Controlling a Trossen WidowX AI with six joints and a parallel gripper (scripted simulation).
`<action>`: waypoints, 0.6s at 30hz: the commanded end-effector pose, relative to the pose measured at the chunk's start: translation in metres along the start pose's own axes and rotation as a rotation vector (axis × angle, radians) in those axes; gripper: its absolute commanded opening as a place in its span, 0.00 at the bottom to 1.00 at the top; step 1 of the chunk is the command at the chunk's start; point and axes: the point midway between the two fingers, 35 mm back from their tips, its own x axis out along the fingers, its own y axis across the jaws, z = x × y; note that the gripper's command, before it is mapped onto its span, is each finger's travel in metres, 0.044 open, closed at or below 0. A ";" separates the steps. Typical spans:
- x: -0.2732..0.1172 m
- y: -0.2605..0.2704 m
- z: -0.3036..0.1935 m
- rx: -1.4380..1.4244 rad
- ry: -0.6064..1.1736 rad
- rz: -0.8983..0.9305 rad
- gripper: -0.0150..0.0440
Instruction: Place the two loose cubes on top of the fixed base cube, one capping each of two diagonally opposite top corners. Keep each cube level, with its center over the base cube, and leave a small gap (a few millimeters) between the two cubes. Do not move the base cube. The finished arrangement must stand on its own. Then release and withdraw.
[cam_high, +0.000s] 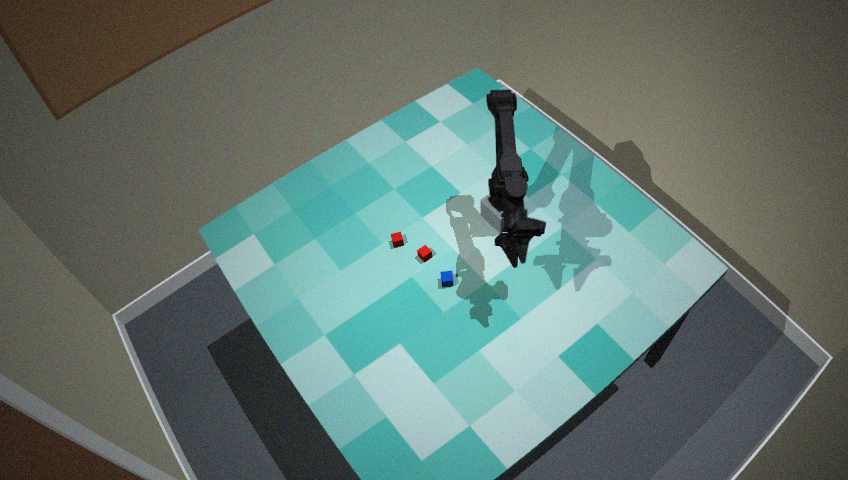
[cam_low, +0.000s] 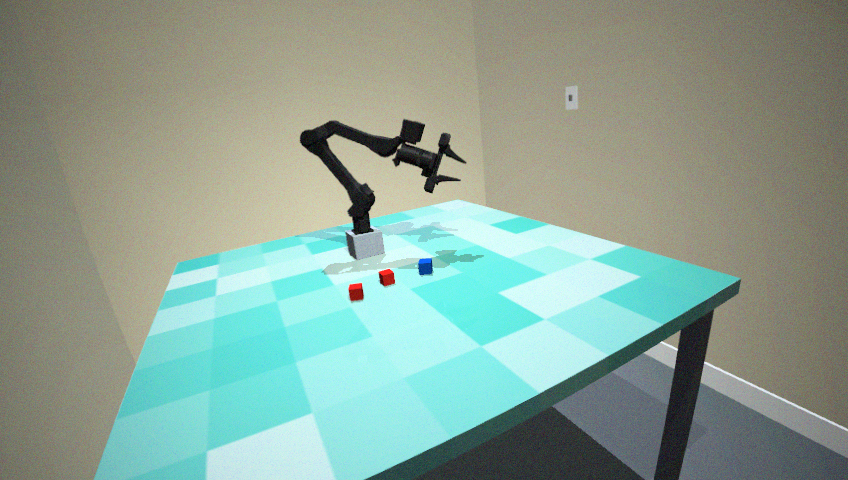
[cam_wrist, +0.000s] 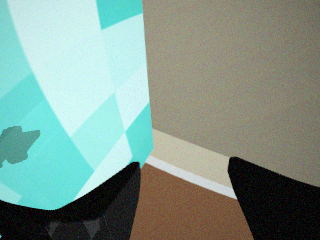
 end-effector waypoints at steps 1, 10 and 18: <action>0.006 0.010 -0.016 0.199 0.038 0.072 0.70; 0.011 0.046 -0.063 0.778 0.219 0.236 0.70; 0.004 0.080 -0.102 1.300 0.449 0.315 0.70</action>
